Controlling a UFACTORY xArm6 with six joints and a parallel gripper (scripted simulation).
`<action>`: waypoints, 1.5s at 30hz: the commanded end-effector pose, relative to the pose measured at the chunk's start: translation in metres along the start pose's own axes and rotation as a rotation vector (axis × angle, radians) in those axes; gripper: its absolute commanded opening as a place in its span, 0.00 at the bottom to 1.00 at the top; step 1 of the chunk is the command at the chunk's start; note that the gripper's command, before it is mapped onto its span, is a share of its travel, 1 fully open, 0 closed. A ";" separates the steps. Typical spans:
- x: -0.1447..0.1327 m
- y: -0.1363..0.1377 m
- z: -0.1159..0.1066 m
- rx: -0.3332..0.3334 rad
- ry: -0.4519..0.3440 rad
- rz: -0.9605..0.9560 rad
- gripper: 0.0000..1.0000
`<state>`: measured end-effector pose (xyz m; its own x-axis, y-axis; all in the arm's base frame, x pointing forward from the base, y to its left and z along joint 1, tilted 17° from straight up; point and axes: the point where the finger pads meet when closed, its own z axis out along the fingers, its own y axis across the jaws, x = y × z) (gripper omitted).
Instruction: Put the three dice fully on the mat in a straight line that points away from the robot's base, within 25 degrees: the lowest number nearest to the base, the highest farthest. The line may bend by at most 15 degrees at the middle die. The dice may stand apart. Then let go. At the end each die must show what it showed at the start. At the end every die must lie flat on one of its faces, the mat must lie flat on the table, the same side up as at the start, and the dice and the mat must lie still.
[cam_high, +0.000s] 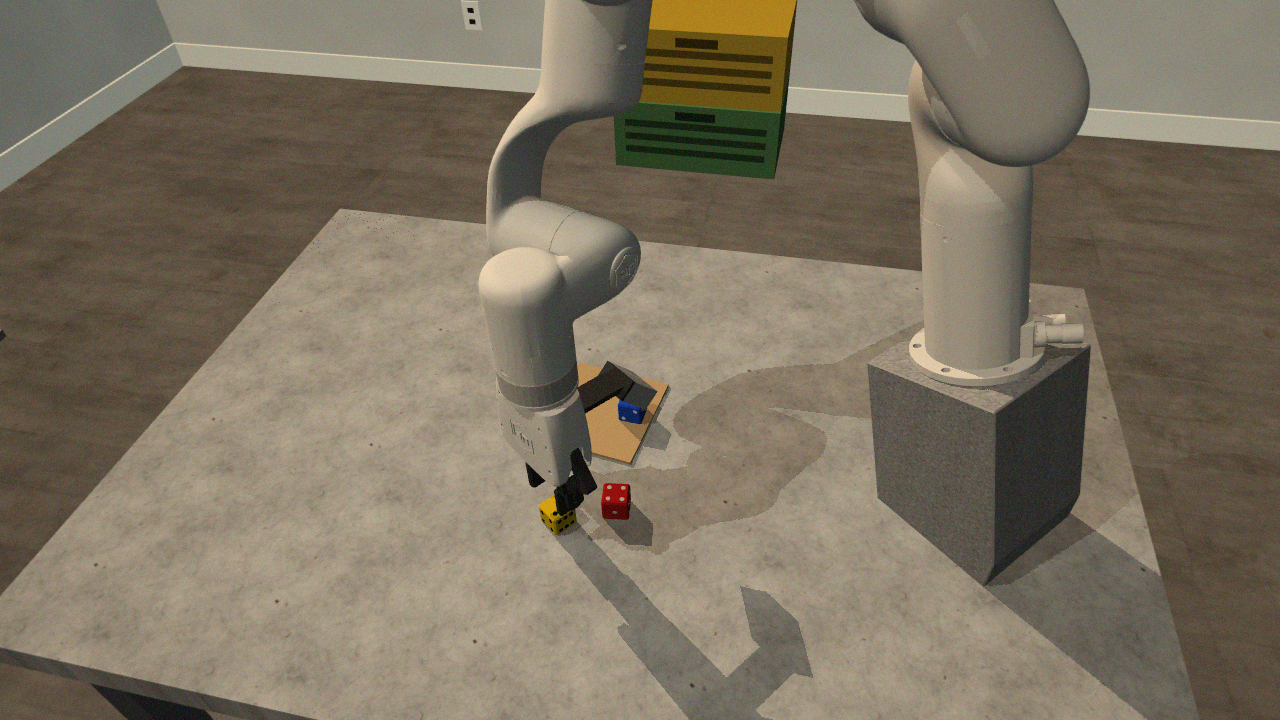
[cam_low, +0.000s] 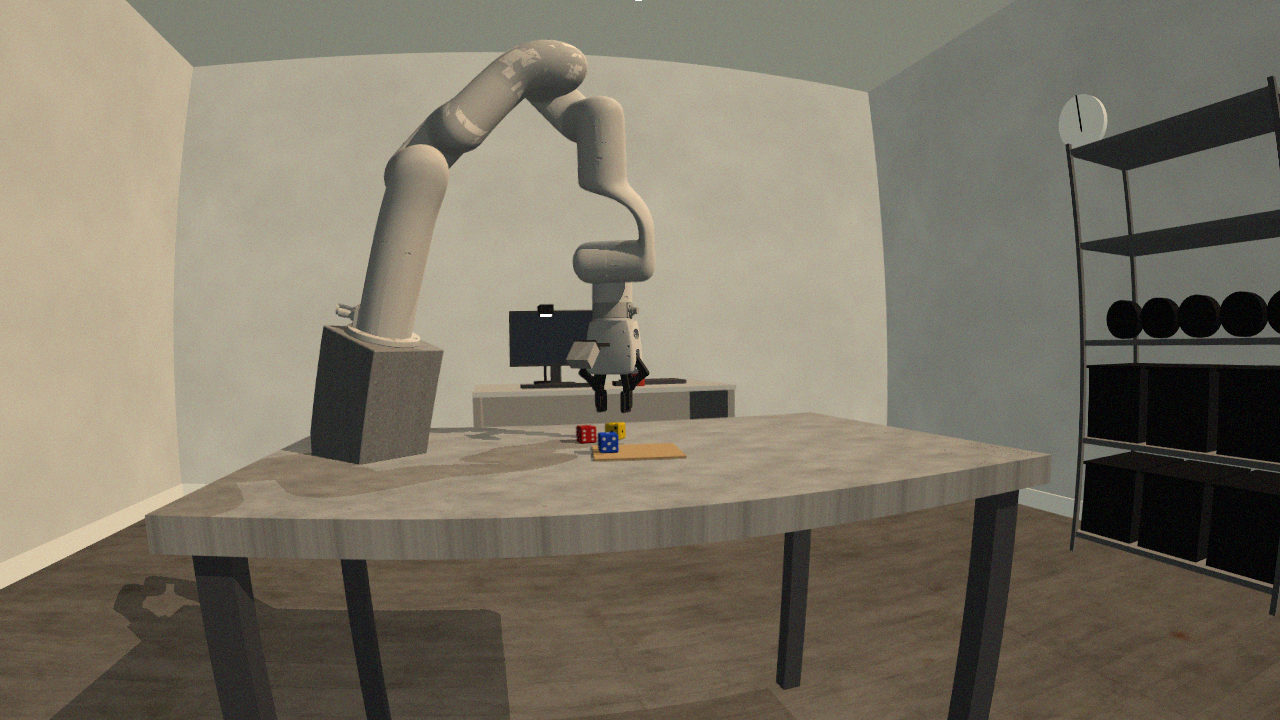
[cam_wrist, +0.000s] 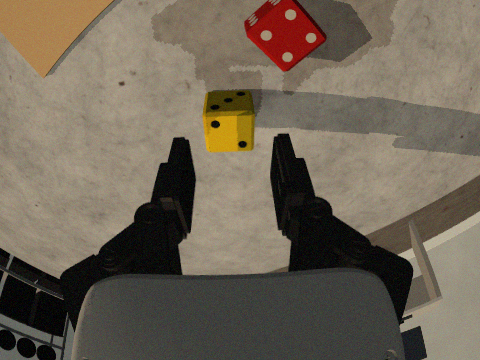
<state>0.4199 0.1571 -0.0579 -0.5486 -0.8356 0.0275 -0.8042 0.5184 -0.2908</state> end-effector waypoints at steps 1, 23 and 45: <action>-0.001 -0.001 0.004 0.002 -0.003 0.000 0.47; -0.002 -0.001 0.014 0.002 -0.003 0.000 0.47; -0.002 -0.001 0.014 0.002 -0.003 0.000 0.47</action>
<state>0.4239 0.1545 -0.0720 -0.5486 -0.8357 0.0268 -0.8039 0.5184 -0.2916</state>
